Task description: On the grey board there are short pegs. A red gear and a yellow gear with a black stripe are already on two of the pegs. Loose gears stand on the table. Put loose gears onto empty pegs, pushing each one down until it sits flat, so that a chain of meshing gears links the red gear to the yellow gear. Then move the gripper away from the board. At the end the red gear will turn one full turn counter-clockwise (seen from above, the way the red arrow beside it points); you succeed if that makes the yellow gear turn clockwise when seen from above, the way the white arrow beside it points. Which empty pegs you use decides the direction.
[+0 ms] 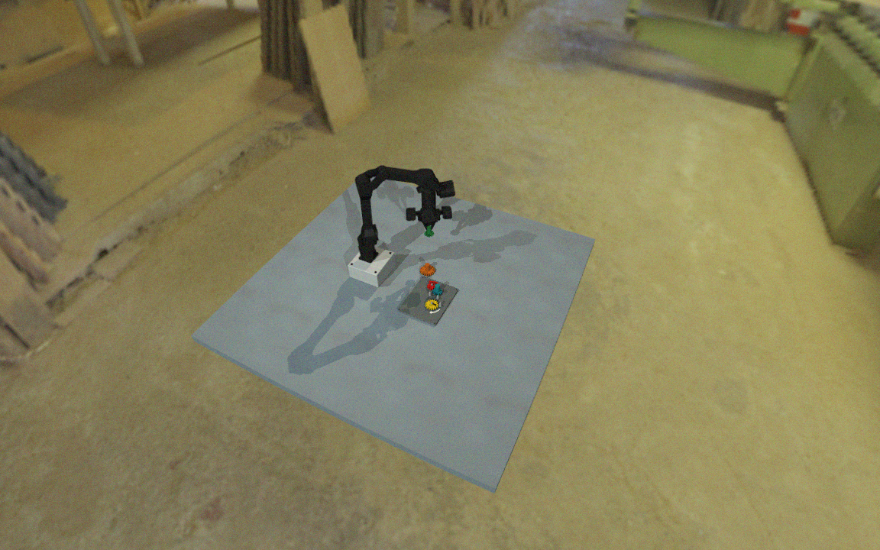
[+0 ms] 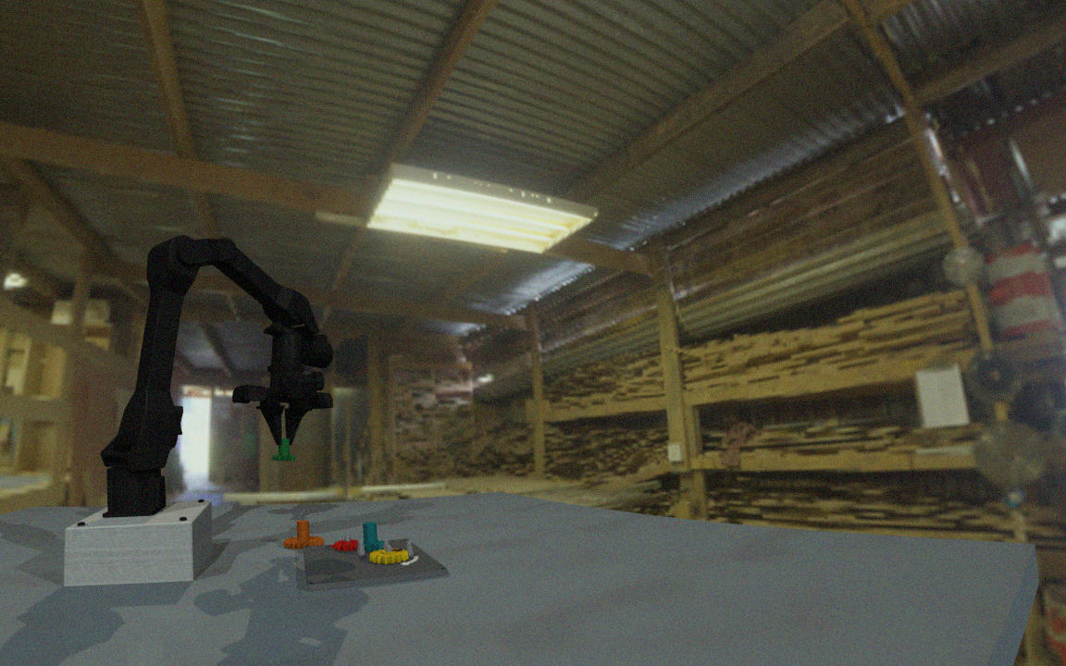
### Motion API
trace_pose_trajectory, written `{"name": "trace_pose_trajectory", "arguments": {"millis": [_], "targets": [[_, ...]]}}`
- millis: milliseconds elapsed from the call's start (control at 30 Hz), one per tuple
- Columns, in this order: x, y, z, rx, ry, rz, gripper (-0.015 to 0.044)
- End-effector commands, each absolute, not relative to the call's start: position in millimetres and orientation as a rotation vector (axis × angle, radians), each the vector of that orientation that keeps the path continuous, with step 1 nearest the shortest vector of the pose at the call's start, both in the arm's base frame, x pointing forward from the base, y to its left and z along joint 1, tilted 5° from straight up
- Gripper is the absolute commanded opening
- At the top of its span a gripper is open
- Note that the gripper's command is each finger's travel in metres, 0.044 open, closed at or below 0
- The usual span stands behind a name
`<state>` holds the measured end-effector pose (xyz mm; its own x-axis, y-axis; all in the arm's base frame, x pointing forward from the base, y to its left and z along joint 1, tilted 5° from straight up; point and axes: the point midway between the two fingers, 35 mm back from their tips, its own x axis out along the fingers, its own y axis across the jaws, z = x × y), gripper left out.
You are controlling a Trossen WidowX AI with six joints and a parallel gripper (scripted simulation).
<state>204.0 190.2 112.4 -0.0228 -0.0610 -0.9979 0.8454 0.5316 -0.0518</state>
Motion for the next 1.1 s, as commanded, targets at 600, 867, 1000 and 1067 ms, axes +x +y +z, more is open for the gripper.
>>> {"name": "trace_pose_trajectory", "arguments": {"millis": [600,867,1000,1067], "targets": [[233.7,169.1,106.1,0.76,1.411,-0.859,0.0],[246.7,156.5,100.8,0.767,1.409,-0.872,0.0],[252.5,149.7,98.3,0.772,1.409,-0.882,0.0],[256.1,146.8,97.1,0.772,1.408,-0.88,0.0]]}}
